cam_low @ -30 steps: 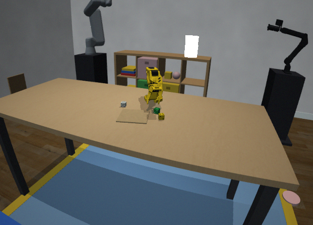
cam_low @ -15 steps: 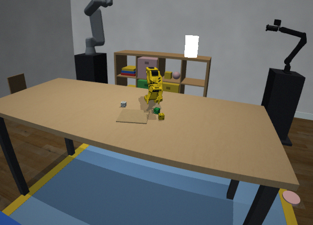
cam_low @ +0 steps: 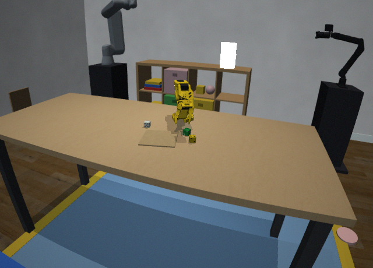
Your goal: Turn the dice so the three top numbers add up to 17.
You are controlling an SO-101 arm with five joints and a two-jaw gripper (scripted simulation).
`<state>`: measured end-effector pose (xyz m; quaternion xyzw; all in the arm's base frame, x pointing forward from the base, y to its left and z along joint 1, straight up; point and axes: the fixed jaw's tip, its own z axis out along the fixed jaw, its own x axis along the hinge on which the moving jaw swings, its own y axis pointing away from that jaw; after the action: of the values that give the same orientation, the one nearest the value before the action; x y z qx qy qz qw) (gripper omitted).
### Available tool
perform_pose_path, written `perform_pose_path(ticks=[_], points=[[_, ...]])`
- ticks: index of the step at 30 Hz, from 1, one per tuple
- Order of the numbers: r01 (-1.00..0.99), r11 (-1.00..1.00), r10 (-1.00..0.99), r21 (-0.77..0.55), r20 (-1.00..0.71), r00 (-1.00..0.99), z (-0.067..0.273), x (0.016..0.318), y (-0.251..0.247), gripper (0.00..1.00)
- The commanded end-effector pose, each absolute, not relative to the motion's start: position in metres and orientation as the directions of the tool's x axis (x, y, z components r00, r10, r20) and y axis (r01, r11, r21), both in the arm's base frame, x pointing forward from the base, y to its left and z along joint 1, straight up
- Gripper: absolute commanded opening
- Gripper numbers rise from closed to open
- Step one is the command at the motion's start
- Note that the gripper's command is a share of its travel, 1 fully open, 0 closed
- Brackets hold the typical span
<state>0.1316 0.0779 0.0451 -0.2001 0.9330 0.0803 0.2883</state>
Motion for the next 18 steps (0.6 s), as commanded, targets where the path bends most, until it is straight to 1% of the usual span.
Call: perform_pose_path(ticks=[1, 11, 18], points=[[-0.423, 0.905, -0.322, 0.042, -0.582, -0.747, 0.048, 0.133, 0.08, 0.31], [-0.427, 0.903, -0.325, 0.042, -0.582, -0.745, 0.05, 0.136, 0.083, 0.31], [-0.441, 0.896, -0.337, 0.042, -0.582, -0.74, 0.056, 0.154, 0.096, 0.31]])
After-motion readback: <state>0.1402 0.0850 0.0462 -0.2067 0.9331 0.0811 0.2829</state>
